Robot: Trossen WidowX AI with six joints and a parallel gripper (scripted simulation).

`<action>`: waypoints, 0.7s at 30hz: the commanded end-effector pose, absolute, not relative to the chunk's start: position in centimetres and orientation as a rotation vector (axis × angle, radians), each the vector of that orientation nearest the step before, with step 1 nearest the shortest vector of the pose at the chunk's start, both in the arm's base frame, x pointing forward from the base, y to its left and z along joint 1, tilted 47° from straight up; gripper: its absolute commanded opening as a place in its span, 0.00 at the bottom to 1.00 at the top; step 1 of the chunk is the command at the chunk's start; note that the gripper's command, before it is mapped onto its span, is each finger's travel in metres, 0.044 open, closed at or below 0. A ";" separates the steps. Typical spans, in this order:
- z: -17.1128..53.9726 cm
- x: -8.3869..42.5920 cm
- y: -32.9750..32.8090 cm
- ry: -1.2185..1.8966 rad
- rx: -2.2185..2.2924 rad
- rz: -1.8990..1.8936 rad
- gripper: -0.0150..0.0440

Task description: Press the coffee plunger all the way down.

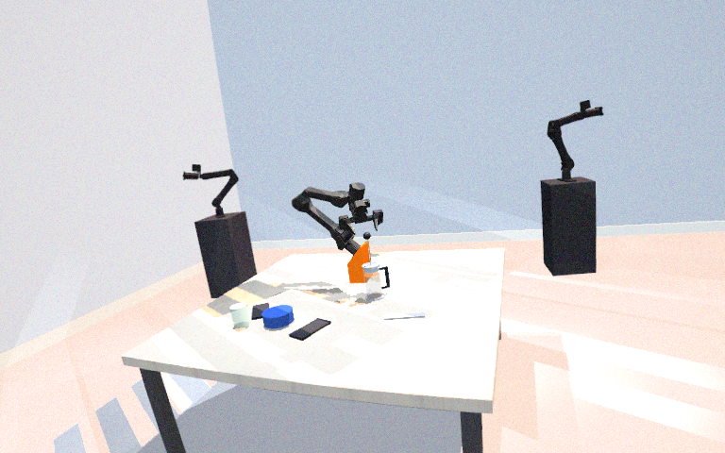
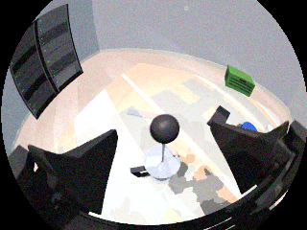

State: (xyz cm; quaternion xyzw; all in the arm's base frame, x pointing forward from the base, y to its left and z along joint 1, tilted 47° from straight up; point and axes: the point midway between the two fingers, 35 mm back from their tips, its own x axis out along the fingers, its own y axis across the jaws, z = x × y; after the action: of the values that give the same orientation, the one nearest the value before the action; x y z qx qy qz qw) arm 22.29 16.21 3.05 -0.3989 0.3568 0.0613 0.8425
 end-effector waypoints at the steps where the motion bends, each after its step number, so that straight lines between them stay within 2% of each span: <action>1: 2.5 22.8 16.0 0.757 -0.846 0.134 1.00; 10: 1.7 23.7 15.7 0.754 -0.847 0.133 1.00; 21: 1.7 23.7 15.7 0.754 -0.847 0.133 0.51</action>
State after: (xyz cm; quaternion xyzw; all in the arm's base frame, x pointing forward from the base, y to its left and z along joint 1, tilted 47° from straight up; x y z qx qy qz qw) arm 23.68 15.66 1.80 -0.4003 0.3563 0.0602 0.8422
